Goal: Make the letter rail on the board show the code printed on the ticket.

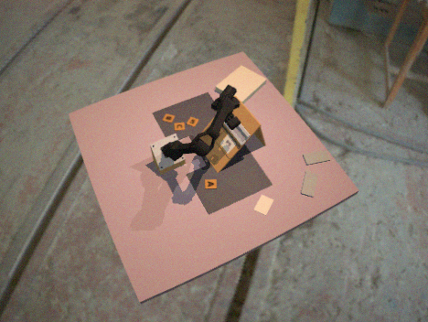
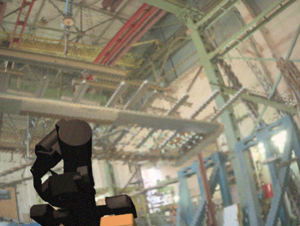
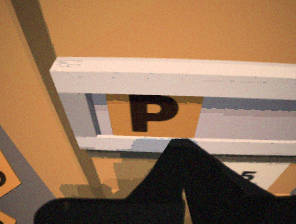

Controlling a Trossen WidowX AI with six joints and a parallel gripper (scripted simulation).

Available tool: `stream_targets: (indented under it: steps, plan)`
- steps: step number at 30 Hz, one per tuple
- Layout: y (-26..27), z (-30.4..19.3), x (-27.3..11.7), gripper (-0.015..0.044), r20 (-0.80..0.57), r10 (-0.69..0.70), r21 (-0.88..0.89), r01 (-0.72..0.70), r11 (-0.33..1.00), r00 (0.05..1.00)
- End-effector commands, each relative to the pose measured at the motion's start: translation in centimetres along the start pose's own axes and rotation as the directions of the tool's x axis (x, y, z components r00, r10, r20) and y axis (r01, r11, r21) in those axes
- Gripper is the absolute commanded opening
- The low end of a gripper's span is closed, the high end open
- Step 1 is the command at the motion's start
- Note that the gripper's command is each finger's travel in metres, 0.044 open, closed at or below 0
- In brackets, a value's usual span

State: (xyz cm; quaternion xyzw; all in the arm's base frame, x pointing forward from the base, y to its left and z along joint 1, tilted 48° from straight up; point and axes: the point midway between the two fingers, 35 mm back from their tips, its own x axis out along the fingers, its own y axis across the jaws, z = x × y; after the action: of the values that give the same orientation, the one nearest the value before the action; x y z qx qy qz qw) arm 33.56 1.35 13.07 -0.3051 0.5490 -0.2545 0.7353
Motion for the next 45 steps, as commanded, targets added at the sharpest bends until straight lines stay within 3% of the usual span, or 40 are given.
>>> stream_targets:
  steps: [1, 45]
  plan:
    - [-2.1, 0.1, 0.0, 0.0, -0.256, -0.022, 0.031, 0.031, 0.999, 0.966]
    - [-2.2, 0.7, 1.5, 0.0, -0.256, -0.022, 0.032, 0.032, 0.999, 0.967]
